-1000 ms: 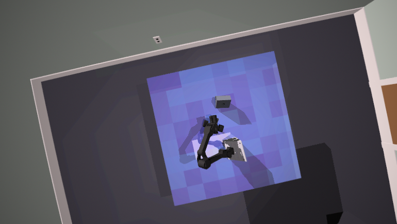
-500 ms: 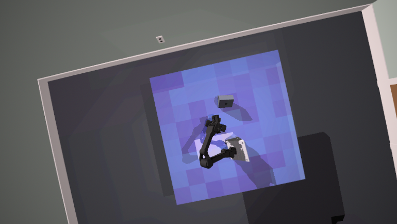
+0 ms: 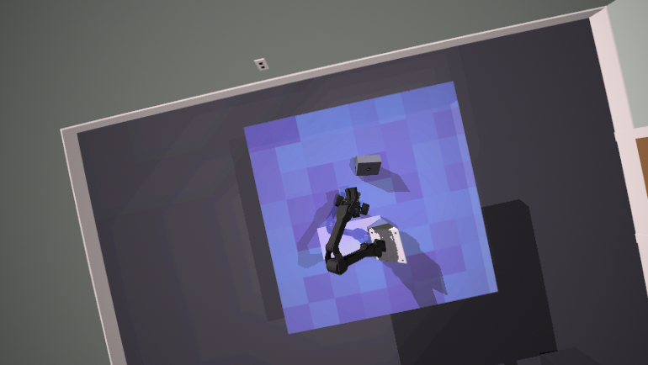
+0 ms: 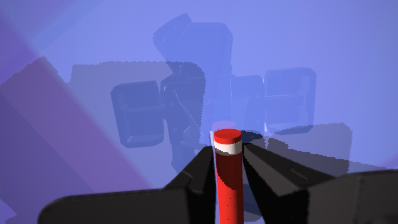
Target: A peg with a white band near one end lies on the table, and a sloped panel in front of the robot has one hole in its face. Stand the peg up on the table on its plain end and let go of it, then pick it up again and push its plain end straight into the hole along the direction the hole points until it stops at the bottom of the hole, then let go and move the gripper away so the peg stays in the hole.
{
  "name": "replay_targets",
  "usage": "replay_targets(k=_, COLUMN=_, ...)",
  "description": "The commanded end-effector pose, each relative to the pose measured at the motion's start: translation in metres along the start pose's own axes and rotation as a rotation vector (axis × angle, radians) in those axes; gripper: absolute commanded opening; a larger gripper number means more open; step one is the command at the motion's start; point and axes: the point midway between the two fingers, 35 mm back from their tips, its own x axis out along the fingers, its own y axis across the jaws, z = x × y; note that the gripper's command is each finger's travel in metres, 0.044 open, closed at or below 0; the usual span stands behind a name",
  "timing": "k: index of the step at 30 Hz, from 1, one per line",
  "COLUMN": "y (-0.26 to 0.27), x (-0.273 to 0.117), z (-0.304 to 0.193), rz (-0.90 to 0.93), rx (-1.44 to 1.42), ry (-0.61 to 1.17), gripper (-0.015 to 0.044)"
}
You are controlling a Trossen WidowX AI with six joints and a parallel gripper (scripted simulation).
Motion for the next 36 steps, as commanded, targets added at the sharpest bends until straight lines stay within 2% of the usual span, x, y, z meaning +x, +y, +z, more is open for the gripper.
replay_targets(k=1, y=-0.001, x=0.001, z=0.000, rz=0.002, rx=0.006, ry=0.003, gripper=0.0057)
replay_targets(k=10, y=0.000, x=-0.001, z=-0.001, rz=0.001, rx=0.003, ry=-0.013, gripper=0.0049)
replay_targets(k=36, y=0.000, x=-0.016, z=-0.011, rz=0.000, rx=0.002, ry=-0.250, gripper=0.0049)
